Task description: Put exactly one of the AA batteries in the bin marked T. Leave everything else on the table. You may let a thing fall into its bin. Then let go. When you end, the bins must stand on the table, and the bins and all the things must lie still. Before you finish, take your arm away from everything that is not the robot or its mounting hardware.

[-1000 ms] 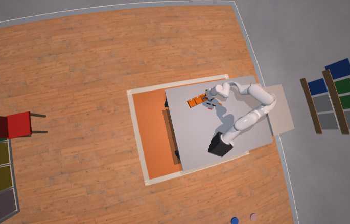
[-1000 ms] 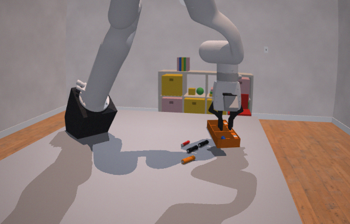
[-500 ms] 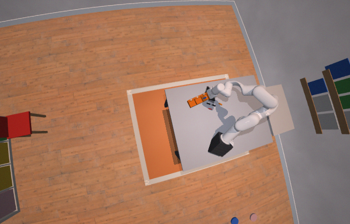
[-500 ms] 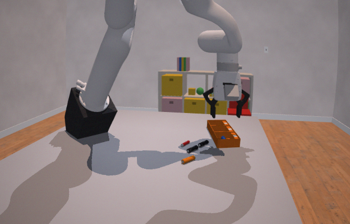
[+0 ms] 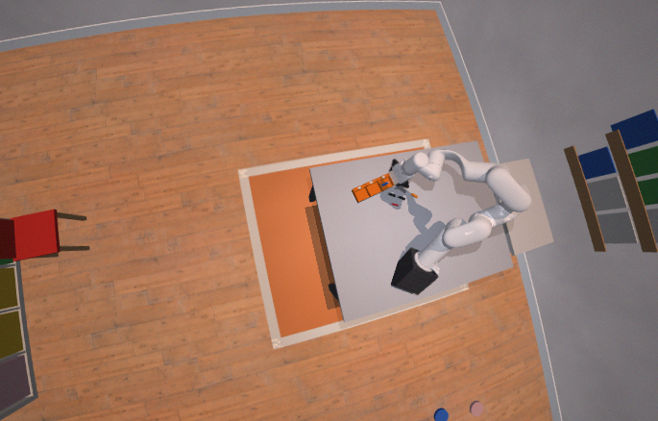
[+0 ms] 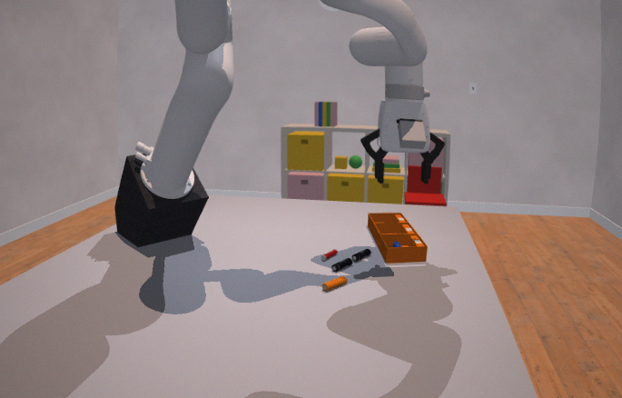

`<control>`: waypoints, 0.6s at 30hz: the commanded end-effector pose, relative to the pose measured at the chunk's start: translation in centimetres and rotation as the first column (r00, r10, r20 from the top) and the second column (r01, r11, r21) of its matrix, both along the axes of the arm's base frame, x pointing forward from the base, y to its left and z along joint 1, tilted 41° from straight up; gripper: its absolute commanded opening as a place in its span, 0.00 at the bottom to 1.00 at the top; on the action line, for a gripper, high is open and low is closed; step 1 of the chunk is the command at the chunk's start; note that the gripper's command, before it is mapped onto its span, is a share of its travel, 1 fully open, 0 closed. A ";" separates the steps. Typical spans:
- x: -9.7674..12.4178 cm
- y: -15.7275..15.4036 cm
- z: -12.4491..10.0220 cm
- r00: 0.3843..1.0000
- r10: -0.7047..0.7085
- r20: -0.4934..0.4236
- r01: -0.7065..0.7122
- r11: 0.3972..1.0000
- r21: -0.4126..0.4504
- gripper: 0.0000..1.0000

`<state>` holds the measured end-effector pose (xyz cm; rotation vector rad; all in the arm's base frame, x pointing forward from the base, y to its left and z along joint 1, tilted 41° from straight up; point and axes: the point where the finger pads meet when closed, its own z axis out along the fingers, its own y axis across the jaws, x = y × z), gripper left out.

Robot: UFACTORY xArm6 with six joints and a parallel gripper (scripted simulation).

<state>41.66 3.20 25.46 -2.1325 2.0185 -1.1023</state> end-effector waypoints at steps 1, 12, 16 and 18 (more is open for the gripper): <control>-1.0 1.0 1.8 1.000 0.000 0.003 0.000 1.000 0.000 1.00; -2.8 2.6 4.5 1.000 0.000 0.003 0.000 1.000 0.000 1.00; -2.8 2.7 4.6 1.000 0.000 0.003 0.000 1.000 0.000 1.00; -2.8 2.7 4.6 1.000 0.000 0.003 0.000 1.000 0.000 1.00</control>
